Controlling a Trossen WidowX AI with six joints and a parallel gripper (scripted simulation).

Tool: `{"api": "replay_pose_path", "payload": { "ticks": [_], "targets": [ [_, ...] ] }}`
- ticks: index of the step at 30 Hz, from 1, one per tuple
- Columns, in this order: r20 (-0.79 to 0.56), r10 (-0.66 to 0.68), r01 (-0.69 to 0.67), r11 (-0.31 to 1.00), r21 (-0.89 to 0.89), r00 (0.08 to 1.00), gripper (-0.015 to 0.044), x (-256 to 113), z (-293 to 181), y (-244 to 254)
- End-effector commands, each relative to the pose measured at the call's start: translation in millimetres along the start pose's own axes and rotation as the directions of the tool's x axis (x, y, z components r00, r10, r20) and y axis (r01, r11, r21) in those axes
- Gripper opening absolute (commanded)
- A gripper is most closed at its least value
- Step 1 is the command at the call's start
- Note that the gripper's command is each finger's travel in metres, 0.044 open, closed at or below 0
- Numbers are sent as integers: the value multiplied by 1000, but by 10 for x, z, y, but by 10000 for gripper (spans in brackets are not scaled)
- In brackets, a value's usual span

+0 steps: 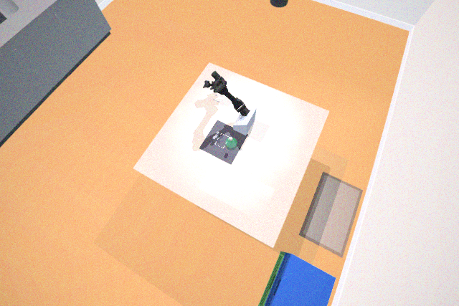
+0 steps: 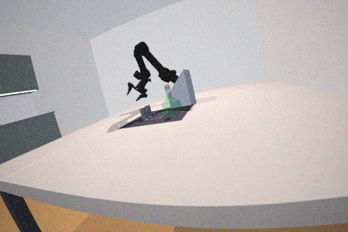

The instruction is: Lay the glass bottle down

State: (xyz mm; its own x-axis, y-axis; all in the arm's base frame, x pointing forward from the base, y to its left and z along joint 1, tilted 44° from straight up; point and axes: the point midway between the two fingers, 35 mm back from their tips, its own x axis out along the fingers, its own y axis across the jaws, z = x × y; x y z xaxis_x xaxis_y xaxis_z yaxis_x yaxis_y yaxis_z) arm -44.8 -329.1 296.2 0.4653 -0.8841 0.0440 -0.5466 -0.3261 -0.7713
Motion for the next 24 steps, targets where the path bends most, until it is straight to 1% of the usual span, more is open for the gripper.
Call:
{"api": "replay_pose_path", "payload": {
  "ticks": [1,7,14,19,24],
  "targets": [
    [67,-22,13,991,132,998,440,325,258,-130],
    [203,-51,-19,944,330,978,440,788,880,-417],
    [374,-53,-142,868,476,926,440,1102,1752,-802],
    [512,-13,-288,814,504,859,440,1140,2483,-1018],
    [651,52,-451,762,464,757,440,962,3280,-1215]
  ]
}}
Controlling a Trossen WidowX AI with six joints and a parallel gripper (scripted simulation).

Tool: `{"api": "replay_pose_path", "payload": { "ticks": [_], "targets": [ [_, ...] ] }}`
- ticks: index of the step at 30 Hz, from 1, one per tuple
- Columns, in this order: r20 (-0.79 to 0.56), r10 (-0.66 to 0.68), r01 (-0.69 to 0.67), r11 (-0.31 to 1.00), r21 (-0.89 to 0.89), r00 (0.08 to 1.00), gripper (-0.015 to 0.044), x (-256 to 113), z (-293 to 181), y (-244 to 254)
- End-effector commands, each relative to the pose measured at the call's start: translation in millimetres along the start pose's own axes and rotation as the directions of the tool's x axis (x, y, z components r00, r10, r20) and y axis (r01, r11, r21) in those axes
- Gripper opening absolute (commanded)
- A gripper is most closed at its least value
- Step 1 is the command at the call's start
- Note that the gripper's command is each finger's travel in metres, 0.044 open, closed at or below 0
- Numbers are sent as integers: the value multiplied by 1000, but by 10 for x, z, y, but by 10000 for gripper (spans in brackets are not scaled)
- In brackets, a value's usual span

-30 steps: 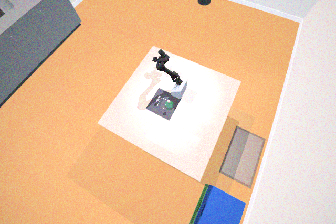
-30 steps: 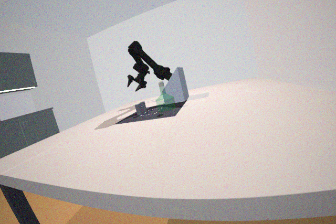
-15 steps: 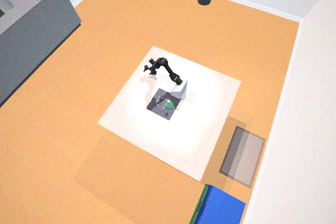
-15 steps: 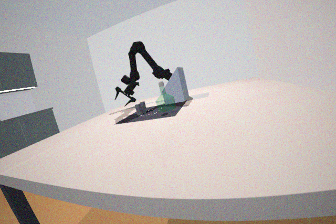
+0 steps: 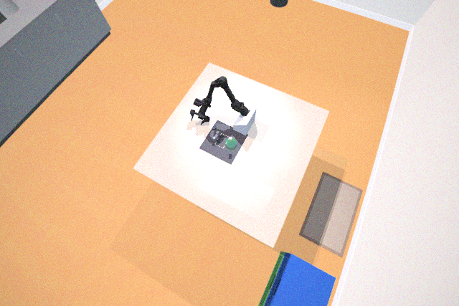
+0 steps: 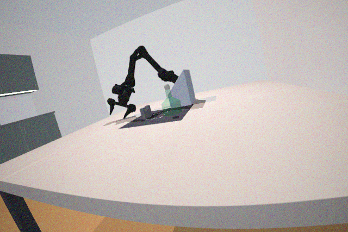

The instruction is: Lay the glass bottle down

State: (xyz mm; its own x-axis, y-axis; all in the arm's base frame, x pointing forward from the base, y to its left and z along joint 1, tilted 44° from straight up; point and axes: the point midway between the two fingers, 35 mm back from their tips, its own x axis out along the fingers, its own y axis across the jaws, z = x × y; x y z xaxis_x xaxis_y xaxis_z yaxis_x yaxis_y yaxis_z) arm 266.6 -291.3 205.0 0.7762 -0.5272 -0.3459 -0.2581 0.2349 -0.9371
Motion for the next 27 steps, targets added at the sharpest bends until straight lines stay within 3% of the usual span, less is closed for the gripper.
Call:
{"api": "replay_pose_path", "payload": {
  "ticks": [1,7,14,22,27],
  "targets": [
    [62,115,-118,992,41,991,440,184,519,238],
    [143,298,-307,951,46,944,440,265,1420,692],
    [165,475,-475,879,-41,864,440,56,2336,1269],
    [111,583,-548,802,-239,805,440,-522,3118,1884],
    [132,604,-562,786,-256,786,440,-698,3284,2037]
  ]
}}
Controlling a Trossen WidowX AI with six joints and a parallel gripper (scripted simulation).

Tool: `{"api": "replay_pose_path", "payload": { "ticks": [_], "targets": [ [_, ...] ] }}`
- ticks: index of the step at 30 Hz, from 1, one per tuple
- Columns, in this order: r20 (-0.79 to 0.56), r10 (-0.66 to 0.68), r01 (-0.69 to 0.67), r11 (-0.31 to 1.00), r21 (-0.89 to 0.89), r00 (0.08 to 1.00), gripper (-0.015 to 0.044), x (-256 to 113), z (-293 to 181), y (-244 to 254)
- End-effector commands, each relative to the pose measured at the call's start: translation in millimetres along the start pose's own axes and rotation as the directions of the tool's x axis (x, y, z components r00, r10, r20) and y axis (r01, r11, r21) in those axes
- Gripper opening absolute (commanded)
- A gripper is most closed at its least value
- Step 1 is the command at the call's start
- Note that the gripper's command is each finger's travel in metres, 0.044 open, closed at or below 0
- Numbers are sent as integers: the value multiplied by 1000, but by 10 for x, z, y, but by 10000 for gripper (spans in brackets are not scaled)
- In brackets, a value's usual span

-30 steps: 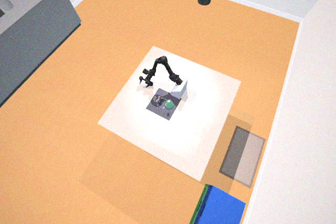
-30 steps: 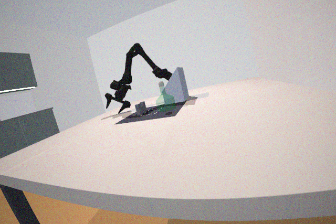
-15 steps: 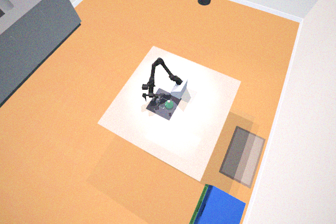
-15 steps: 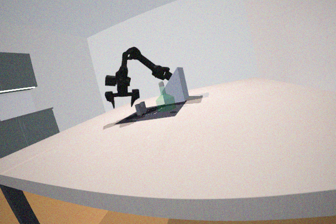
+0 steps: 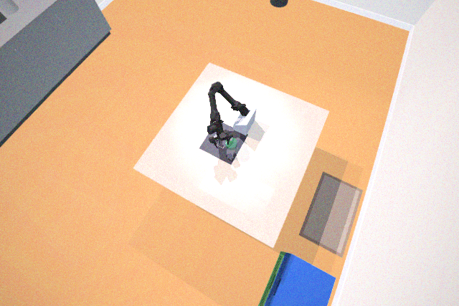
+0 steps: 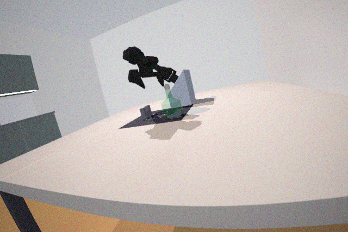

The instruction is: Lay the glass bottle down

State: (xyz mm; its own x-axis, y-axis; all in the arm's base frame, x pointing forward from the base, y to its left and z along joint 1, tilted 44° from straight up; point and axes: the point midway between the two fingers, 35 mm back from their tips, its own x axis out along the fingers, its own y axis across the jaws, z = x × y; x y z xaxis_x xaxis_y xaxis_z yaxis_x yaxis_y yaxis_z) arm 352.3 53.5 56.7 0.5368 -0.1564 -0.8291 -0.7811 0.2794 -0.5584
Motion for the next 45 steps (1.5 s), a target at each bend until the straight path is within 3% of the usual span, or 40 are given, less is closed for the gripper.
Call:
{"api": "replay_pose_path", "payload": {
  "ticks": [1,5,9,16,21,28,45],
  "targets": [
    [-14,8,-9,1000,-25,1000,440,-7,85,101],
    [-58,31,-37,994,-106,998,440,-25,178,322],
    [-203,29,-89,951,-297,979,440,-87,233,721],
    [-377,-188,-130,727,-674,907,440,-360,279,1225],
    [-440,-132,-213,730,-649,888,440,-287,257,1216],
    [-627,116,-490,738,-465,770,440,-22,118,1168],
    [-631,123,-496,737,-459,766,440,-85,10,1046]
  ]
}}
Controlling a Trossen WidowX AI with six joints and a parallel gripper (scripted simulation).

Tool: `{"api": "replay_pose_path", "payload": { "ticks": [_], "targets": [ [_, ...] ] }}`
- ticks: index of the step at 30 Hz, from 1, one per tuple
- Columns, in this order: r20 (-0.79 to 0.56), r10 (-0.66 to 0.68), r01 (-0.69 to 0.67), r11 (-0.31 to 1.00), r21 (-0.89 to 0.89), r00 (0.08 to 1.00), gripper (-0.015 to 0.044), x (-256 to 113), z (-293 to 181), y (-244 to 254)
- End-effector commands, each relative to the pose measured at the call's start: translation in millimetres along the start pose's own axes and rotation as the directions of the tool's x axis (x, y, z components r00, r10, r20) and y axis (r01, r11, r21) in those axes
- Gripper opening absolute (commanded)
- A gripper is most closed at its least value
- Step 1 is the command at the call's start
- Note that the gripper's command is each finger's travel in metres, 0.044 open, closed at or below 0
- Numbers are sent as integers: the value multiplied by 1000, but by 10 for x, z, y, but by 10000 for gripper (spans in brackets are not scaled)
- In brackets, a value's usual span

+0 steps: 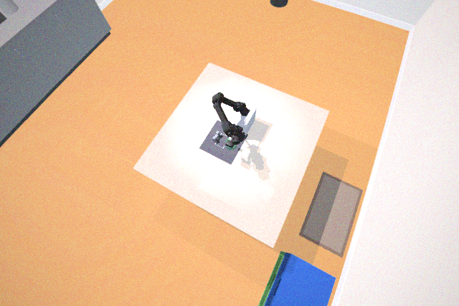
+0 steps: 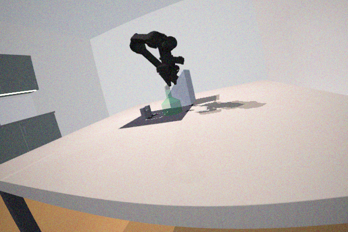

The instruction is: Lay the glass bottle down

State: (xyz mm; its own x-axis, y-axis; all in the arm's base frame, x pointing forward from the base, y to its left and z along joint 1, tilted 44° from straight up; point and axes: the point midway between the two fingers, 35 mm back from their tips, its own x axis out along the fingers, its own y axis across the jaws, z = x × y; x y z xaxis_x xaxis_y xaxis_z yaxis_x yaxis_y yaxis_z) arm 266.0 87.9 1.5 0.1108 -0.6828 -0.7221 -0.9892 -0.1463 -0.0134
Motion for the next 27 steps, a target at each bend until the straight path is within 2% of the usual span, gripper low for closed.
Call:
{"api": "replay_pose_path", "payload": {
  "ticks": [1,19,27],
  "targets": [
    [-2,-3,3,1000,-4,1000,440,-8,-65,-1],
    [-4,-3,3,1000,-5,1000,440,-5,-331,5],
    [-4,-3,3,1000,-5,1000,230,-5,-331,5]
  ]
}}
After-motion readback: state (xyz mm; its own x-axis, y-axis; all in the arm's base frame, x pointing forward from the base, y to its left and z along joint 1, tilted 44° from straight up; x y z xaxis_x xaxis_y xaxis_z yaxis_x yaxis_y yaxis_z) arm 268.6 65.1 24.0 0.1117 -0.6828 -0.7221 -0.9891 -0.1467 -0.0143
